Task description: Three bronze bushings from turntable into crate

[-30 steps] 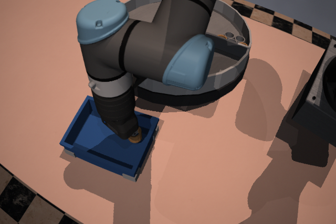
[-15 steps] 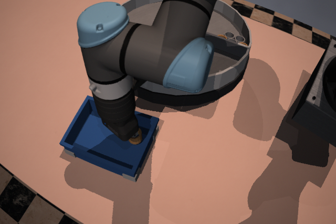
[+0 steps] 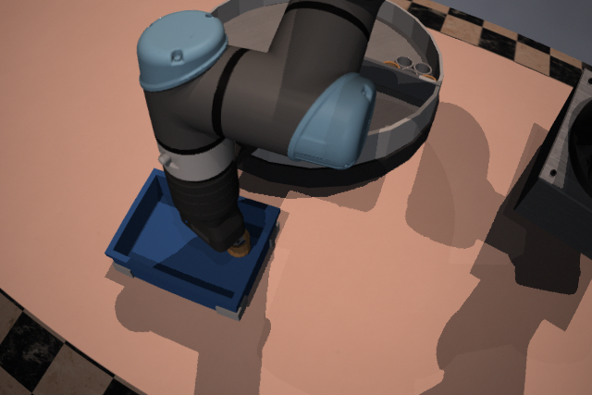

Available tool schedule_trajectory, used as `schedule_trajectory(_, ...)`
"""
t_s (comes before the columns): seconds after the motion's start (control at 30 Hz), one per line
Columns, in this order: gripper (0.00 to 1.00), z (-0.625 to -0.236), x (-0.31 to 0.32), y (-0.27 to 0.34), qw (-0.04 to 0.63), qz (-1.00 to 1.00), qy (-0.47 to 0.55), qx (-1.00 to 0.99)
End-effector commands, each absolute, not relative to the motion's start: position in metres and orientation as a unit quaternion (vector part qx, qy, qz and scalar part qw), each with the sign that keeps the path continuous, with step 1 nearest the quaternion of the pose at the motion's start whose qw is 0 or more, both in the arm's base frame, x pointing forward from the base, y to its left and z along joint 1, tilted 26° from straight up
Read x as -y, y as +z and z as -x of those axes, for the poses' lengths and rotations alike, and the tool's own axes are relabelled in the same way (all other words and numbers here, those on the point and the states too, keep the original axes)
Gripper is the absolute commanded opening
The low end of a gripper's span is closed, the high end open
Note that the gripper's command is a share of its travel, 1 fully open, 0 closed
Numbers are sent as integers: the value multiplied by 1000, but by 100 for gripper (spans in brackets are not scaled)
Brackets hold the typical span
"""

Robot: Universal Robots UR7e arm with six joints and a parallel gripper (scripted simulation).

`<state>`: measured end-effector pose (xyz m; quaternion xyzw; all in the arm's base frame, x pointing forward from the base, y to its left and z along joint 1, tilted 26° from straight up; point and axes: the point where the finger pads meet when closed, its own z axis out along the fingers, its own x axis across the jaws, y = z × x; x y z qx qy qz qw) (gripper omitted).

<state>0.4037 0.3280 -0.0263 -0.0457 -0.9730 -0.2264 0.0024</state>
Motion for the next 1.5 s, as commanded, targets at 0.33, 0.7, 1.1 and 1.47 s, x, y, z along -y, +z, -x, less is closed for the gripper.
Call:
schedule_trajectory(0.33, 0, -404, -329, -29, 2, 46, -227, 973)
schedule_trajectory(0.7, 42, -404, -329, -29, 2, 46, -227, 973)
schedule_trajectory(1.1, 42, -404, -329, -29, 2, 46, -227, 973)
schedule_trajectory(1.47, 42, -404, -329, -29, 2, 46, -227, 973)
